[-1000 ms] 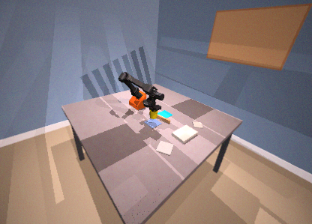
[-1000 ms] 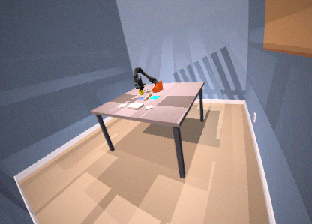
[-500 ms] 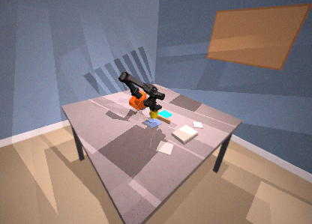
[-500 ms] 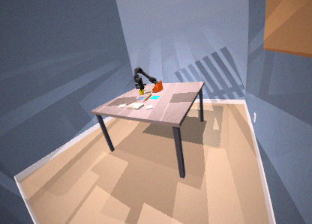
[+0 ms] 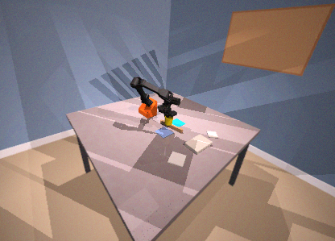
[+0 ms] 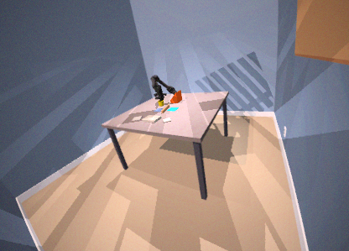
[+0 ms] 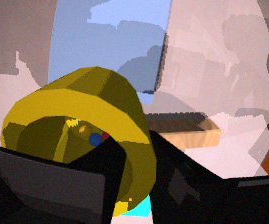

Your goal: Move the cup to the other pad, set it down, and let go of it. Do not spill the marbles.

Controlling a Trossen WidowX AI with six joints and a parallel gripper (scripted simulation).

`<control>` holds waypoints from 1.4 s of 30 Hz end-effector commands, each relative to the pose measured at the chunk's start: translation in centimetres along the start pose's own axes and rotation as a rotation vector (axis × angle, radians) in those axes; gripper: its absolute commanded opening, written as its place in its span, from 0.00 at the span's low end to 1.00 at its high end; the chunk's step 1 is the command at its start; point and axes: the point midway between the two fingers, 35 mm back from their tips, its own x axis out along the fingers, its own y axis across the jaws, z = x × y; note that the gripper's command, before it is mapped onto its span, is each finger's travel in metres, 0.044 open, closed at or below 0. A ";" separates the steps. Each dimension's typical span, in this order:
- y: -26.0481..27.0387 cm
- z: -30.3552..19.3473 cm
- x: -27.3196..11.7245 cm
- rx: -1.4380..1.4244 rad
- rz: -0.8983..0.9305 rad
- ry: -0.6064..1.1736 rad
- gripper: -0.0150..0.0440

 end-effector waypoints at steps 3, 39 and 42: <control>-0.3 -1.7 0.0 0.004 -0.002 0.005 0.25; -2.4 -11.9 -0.4 0.005 -0.002 0.011 0.25; -2.5 -12.6 -0.4 0.005 -0.002 0.012 0.25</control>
